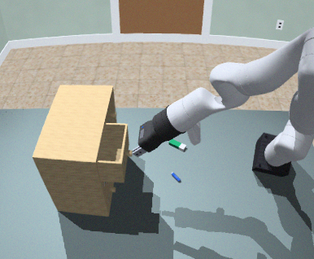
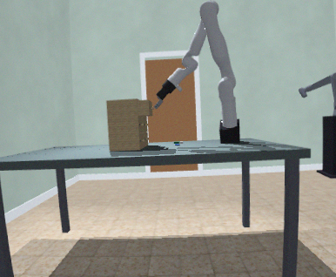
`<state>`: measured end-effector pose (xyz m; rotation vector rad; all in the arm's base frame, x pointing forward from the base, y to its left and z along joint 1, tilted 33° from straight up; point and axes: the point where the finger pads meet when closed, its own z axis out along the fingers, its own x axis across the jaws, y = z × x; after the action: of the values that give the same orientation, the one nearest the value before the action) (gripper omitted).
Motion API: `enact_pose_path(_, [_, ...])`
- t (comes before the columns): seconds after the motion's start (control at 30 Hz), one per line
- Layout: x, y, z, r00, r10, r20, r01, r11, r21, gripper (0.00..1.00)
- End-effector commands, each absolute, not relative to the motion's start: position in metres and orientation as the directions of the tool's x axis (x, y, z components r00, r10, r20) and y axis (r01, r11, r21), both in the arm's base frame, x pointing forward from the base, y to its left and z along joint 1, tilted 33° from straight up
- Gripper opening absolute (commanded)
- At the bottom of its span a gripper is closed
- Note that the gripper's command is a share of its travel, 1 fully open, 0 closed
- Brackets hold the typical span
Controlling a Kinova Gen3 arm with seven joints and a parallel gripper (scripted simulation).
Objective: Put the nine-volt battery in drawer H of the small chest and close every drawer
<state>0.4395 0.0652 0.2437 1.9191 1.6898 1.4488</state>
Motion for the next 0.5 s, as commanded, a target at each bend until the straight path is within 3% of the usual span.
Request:
enact_pose_path(0.0, [0.443, 0.066, 0.244, -0.137, 0.842, 0.522, 0.645, -0.324, 0.692, 0.00])
enact_pose_path(0.47, [0.468, 0.068, 0.247, -0.137, 0.842, 0.522, 0.645, -0.324, 0.692, 0.00])
